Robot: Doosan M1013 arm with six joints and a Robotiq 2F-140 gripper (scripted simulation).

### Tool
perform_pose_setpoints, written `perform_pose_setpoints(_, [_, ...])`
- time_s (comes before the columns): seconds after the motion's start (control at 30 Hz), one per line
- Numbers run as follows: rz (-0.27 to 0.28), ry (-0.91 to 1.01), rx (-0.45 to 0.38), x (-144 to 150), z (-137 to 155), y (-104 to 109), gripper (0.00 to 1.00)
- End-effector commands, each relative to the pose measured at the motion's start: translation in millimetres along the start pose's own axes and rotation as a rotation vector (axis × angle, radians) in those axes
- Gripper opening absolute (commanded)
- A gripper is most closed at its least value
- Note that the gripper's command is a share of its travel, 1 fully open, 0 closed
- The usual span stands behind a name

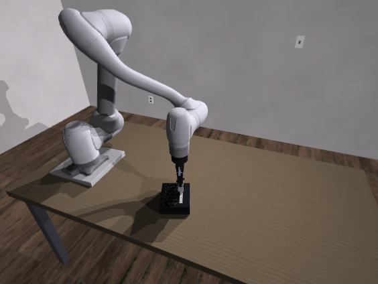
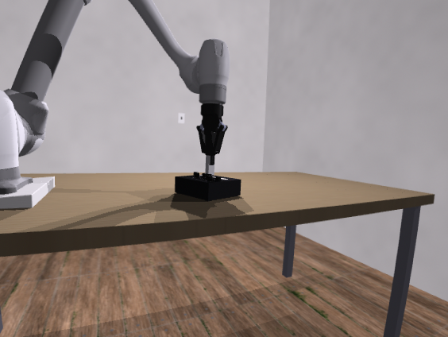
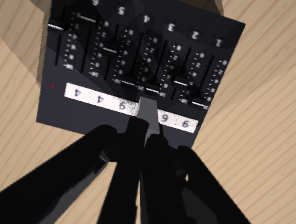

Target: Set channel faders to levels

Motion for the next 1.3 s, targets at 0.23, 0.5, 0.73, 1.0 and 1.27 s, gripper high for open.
perform_pose_setpoints(0.23, [0.000, 0.000, 0.000, 0, -1, 0, 0.00])
perform_pose_setpoints(0.5, [0.000, 0.000, 0.000, 1, -4, 0, 0.00])
perform_pose_setpoints(0.73, [0.000, 0.000, 0.000, 2, -7, 0, 0.00])
perform_pose_setpoints(1.0, [0.000, 0.000, 0.000, 3, -11, 0, 0.00])
perform_pose_setpoints(1.27, [0.000, 0.000, 0.000, 4, -15, 0, 0.00])
Point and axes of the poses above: the point where the finger pads meet when closed, its own y axis back along the fingers, its own x axis across the jaws, z = x × y, the point moved 5 cm from there along y, back along the fingers, and after that the axes turned 13 degrees about y, right-handed, at the moved point
